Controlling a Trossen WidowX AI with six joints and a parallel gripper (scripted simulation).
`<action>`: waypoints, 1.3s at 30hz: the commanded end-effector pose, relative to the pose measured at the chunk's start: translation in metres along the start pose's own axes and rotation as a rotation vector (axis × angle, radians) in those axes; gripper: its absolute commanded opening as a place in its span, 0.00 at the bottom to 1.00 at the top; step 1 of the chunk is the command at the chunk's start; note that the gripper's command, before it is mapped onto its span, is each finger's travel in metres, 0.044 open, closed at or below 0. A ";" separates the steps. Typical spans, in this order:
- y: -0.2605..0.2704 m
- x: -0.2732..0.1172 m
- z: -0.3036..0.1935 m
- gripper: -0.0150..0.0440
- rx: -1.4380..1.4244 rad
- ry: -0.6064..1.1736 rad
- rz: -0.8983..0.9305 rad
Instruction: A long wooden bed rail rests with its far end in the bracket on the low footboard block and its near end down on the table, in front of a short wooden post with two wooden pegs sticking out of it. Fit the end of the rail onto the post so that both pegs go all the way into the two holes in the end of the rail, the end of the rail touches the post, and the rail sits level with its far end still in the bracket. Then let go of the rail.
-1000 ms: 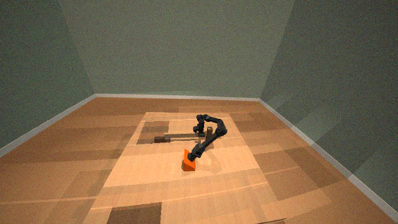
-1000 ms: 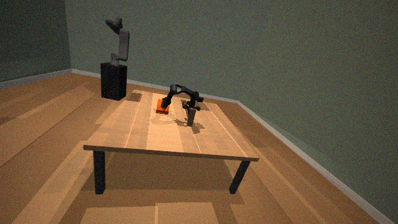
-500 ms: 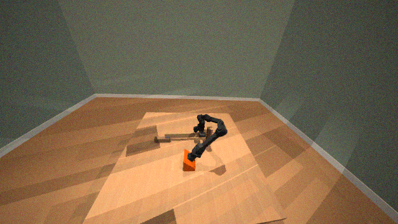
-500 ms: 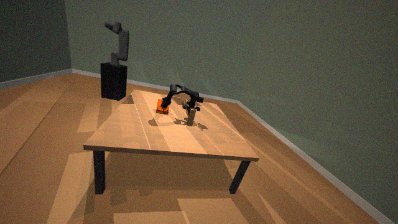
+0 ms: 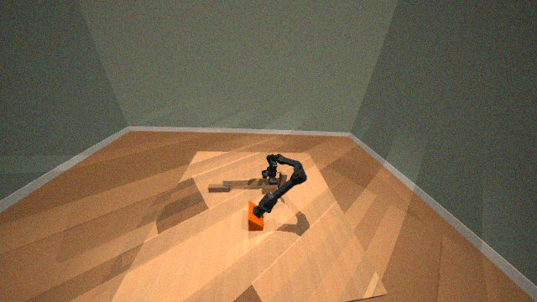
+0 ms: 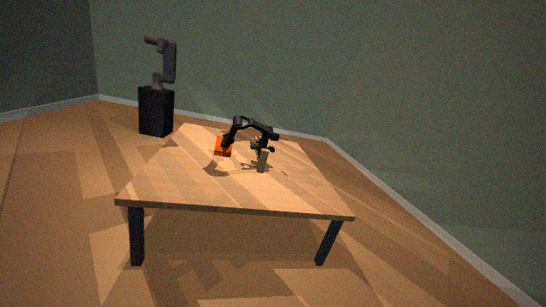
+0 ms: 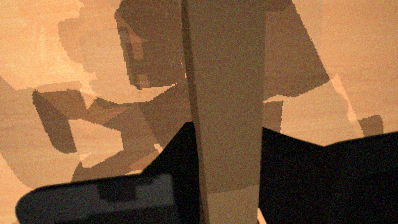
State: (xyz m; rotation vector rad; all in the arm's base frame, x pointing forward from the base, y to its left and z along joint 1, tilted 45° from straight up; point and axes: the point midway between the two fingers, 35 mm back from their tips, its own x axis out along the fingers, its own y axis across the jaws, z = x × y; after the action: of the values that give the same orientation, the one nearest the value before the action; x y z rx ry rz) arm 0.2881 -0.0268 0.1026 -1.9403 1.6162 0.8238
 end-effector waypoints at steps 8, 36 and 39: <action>0.000 -0.003 -0.006 0.25 0.000 0.000 -0.008; -0.001 -0.007 0.003 1.00 0.000 -0.002 -0.002; 0.000 -0.028 0.025 1.00 0.000 -0.002 -0.007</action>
State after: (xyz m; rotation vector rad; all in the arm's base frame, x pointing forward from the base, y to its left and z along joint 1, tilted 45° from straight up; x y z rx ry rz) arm 0.2843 -0.0138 0.1070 -1.9342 1.6184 0.8133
